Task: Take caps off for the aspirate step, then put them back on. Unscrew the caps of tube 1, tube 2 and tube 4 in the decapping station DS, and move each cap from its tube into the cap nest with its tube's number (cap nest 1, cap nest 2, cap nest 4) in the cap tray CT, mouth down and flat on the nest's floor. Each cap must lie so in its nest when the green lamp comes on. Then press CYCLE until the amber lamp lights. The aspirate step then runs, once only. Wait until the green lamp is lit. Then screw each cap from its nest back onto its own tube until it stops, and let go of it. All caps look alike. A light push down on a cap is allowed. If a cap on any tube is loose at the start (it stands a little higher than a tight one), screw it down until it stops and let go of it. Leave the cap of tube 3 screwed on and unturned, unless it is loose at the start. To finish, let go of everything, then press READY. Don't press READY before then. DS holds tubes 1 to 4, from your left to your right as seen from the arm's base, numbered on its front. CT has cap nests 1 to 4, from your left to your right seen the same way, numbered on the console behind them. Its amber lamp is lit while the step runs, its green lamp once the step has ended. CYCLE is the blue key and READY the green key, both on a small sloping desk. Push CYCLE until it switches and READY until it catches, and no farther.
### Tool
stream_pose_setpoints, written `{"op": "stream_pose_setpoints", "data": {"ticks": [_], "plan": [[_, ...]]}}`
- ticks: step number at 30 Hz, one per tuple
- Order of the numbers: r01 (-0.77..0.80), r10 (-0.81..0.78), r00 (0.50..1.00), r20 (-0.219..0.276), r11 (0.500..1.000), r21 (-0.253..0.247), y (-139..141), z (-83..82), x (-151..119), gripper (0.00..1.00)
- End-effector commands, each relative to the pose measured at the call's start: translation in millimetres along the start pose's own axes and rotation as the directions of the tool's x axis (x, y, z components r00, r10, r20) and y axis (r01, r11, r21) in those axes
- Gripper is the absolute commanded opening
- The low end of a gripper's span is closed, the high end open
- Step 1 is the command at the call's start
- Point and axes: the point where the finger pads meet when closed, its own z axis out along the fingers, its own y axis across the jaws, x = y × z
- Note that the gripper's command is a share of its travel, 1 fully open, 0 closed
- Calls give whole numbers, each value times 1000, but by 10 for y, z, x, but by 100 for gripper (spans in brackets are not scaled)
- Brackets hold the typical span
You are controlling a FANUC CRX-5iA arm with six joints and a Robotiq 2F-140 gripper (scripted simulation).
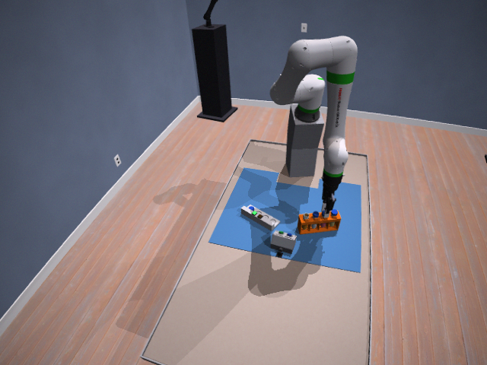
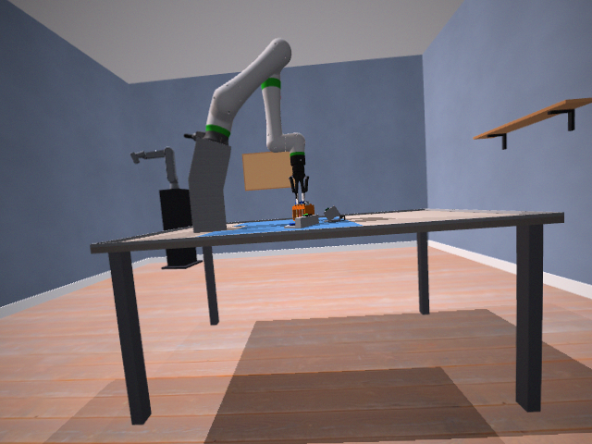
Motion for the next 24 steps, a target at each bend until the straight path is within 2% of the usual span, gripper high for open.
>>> {"op": "stream_pose_setpoints", "data": {"ticks": [1, 3, 10, 11, 24], "plan": [[-235, 235, 972, -6, 972, 0, -5, 3, -2, 0], [-324, 324, 946, -6, 946, 1, -5, 4, -2, 0], [-324, 324, 946, -6, 946, 1, -5, 4, -2, 0], [-324, 324, 946, -6, 946, 1, -5, 4, -2, 35], [-324, 324, 946, -6, 946, 1, -5, -26, -2, 35]]}}
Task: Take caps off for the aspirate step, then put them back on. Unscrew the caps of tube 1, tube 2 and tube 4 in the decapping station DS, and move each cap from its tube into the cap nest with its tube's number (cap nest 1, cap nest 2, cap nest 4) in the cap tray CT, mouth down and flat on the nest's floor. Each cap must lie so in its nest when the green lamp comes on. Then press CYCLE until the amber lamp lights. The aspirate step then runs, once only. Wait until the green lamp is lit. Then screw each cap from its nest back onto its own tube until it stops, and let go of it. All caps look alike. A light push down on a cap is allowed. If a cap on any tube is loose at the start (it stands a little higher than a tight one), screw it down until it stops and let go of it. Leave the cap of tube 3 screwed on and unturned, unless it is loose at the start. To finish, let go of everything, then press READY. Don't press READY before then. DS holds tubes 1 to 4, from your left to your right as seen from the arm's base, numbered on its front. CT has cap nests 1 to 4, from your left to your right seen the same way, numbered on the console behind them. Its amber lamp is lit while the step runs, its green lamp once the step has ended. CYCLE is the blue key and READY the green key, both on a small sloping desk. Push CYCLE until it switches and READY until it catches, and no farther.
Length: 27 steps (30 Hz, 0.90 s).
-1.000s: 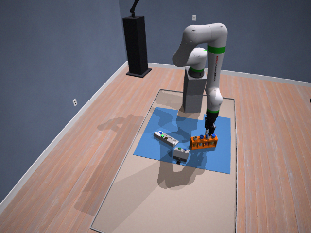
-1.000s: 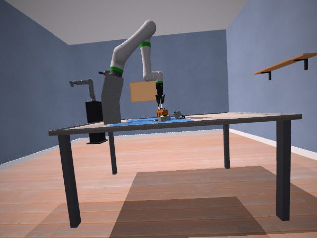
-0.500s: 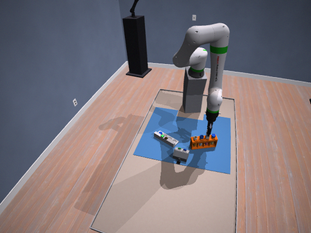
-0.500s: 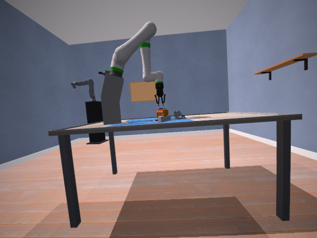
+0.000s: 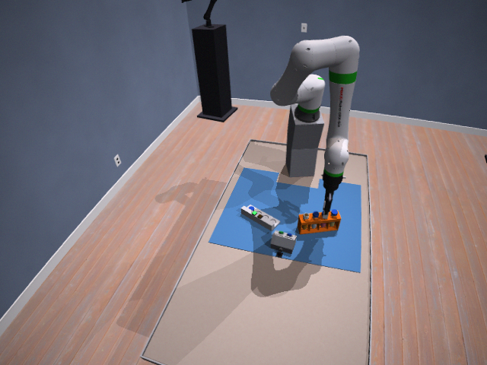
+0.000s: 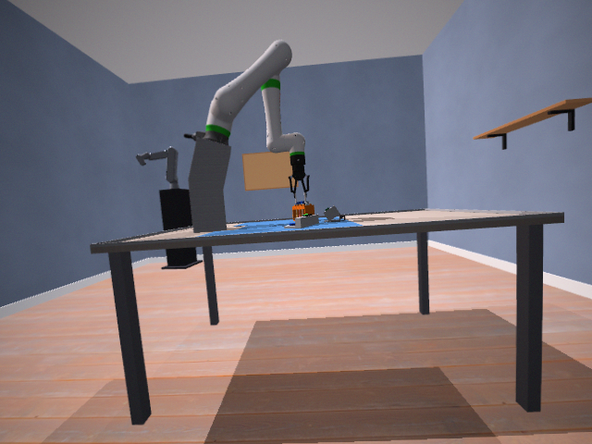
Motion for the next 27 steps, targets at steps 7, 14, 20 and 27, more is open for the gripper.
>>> {"op": "stream_pose_setpoints", "data": {"ticks": [7, 14, 20, 27], "plan": [[0, 0, 1000, 0, 1000, -2, -3, -222, 0, 35], [0, 0, 1000, 0, 1000, -2, -3, -432, 0, 35], [247, -247, 969, 0, 969, -2, 37, -442, 246, 29], [479, -479, 878, 1, 878, -1, 77, -442, 493, 29]]}}
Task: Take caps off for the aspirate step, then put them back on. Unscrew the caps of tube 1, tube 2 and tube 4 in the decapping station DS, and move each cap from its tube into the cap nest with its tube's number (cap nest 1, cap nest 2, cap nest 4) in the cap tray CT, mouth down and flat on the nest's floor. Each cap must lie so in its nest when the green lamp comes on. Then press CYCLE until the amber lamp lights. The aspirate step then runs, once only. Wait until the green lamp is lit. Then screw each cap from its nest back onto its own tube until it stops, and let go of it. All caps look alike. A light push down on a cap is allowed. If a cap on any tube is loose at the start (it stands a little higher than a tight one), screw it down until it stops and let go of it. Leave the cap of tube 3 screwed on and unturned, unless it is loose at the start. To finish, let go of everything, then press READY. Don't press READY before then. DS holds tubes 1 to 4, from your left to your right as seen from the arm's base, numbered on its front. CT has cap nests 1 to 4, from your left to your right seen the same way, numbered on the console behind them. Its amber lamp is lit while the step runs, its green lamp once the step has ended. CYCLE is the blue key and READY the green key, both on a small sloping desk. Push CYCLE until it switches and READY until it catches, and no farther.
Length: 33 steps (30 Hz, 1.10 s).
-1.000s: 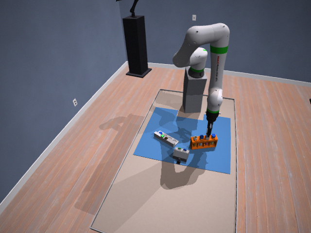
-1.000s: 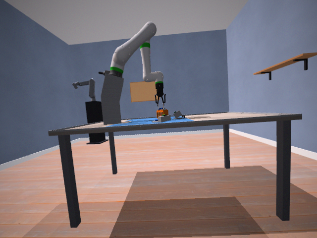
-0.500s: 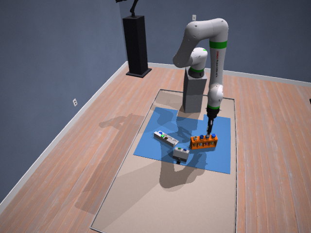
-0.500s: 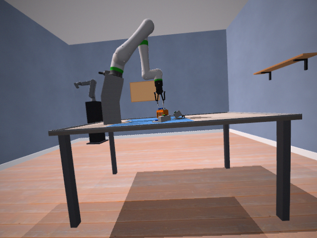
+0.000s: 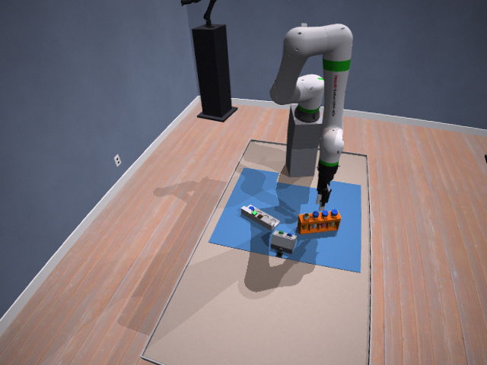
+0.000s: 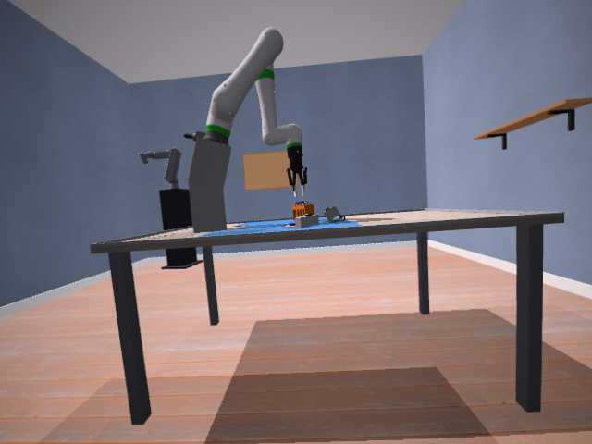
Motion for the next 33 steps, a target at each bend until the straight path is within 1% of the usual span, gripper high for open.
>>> {"op": "stream_pose_setpoints", "data": {"ticks": [1, 2, 3, 4, 5, 7, 9, 10, 11, 12, 13, 15, 16, 18, 19, 22, 24, 29, 30, 33], "plan": [[258, -257, 966, 34, 966, -23, 101, -2, 227, 29], [258, -257, 966, 34, 966, -23, 101, -2, 227, 29], [337, -337, 941, 36, 941, -20, 139, -2, 301, 29], [337, -337, 941, 36, 941, -20, 139, -2, 301, 29], [415, -414, 910, 37, 910, -17, 178, -1, 375, 29], [415, -414, 910, 37, 910, -17, 178, -1, 375, 29], [560, -559, 828, 39, 829, -10, 255, 1, 522, 29], [560, -559, 828, 39, 829, -10, 255, 1, 522, 29], [627, -626, 779, 40, 779, -7, 294, 2, 596, 29], [627, -626, 779, 40, 779, -7, 294, 2, 596, 29], [683, -683, 730, 41, 730, -4, 333, 2, 670, 29], [683, -683, 730, 41, 730, -4, 410, 4, 818, 29], [683, -683, 730, 41, 730, -4, 410, 4, 818, 29], [683, -683, 730, 41, 730, -4, 488, 6, 965, 29], [683, -683, 730, 41, 730, -4, 488, 6, 965, 29], [683, -683, 730, 41, 730, -4, 604, 8, 1187, 29], [683, -683, 730, 41, 730, -4, 604, 8, 1187, 29], [683, -683, 730, 41, 730, -4, 797, 12, 1556, 29], [683, -683, 730, 41, 730, -4, 797, 12, 1556, 29], [683, -683, 730, 41, 730, -4, 914, 14, 1777, 29]]}}
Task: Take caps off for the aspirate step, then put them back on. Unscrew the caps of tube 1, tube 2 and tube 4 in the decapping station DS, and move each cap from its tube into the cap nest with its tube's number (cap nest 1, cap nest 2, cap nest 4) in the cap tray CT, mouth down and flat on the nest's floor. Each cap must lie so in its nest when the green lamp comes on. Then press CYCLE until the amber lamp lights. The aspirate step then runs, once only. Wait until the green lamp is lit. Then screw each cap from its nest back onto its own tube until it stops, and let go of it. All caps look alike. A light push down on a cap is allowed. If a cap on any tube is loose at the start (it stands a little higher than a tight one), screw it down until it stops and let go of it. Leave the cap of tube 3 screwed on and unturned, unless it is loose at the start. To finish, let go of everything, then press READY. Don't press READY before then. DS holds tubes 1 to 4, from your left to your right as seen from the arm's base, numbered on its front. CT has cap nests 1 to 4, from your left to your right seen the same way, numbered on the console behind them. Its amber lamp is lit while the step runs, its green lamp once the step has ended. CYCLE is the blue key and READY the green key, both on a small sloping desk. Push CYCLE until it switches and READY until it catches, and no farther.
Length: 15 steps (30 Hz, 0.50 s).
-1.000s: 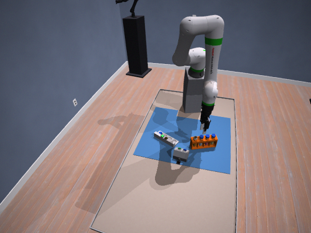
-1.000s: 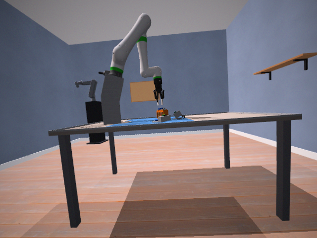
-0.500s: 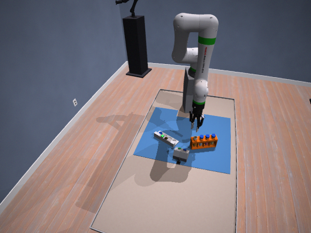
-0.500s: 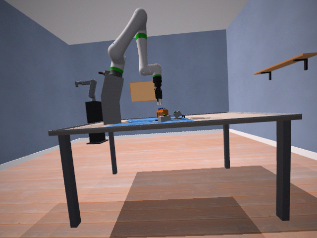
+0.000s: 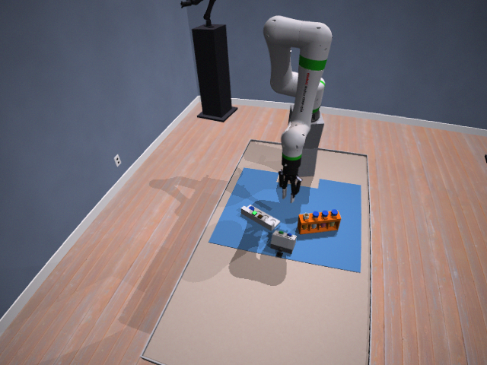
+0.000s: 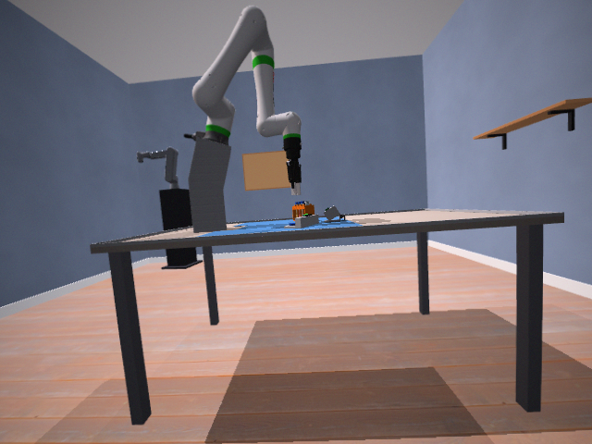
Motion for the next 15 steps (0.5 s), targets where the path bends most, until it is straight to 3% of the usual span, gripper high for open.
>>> {"op": "stream_pose_setpoints", "data": {"ticks": [1, 5, 8, 15], "plan": [[2, -2, 1000, 6, 1000, 2, 252, 2, 100, 29], [2, -2, 1000, 6, 1000, 2, 566, 3, 211, 29], [2, -2, 1000, 6, 1000, 2, 566, 3, 211, 29], [2, -2, 1000, 6, 1000, 2, 1038, 5, 376, 29]]}}
